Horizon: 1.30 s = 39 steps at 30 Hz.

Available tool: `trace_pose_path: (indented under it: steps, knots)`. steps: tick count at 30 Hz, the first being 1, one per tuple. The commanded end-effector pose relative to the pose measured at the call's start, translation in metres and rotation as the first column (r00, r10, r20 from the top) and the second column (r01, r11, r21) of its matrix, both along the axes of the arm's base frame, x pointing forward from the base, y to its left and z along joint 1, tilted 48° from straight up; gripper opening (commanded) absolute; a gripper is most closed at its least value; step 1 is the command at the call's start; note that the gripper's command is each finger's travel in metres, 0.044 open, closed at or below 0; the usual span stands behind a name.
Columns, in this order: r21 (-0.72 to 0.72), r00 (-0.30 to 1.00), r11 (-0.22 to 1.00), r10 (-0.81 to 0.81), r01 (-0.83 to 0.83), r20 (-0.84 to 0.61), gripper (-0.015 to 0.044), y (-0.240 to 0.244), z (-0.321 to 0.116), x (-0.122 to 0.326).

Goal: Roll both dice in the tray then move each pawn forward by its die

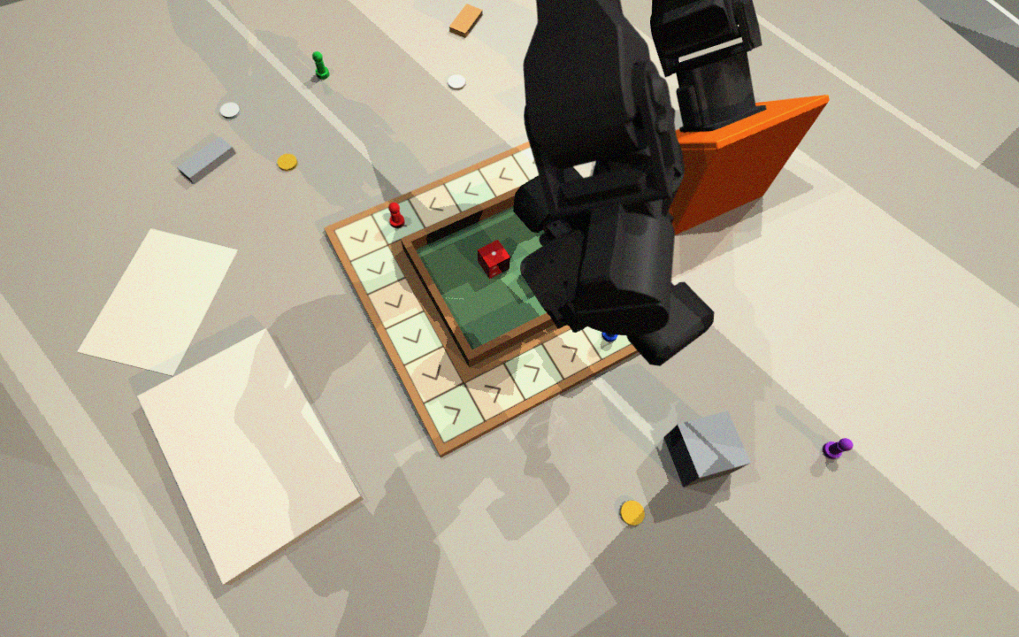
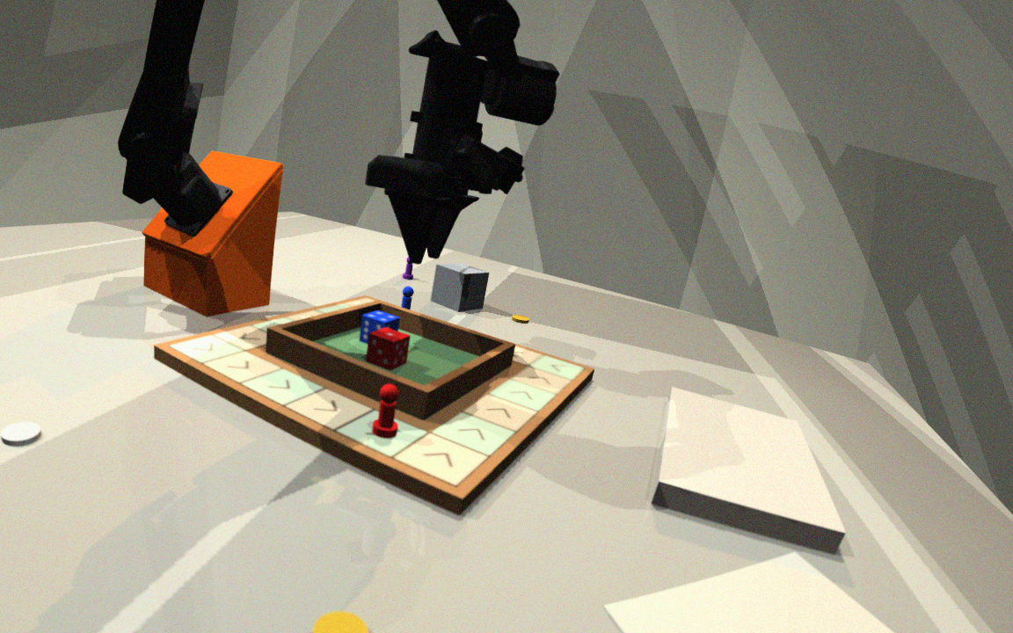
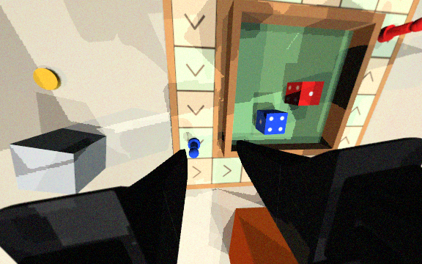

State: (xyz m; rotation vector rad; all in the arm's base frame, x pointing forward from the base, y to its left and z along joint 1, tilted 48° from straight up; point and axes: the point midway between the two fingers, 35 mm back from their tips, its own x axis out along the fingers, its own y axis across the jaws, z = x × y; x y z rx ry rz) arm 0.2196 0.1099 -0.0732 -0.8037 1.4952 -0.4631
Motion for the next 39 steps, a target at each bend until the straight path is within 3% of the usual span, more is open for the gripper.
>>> trace_pose_path:
  steps: [1, 39]
  knots:
    - [-0.015, 1.000, 1.000, -0.018, 0.018, 0.010, 0.0200, 0.002, -0.012, -0.020]
    - [-0.017, 1.000, 1.000, -0.018, 0.018, 0.011, 0.0200, -0.036, -0.052, -0.022]
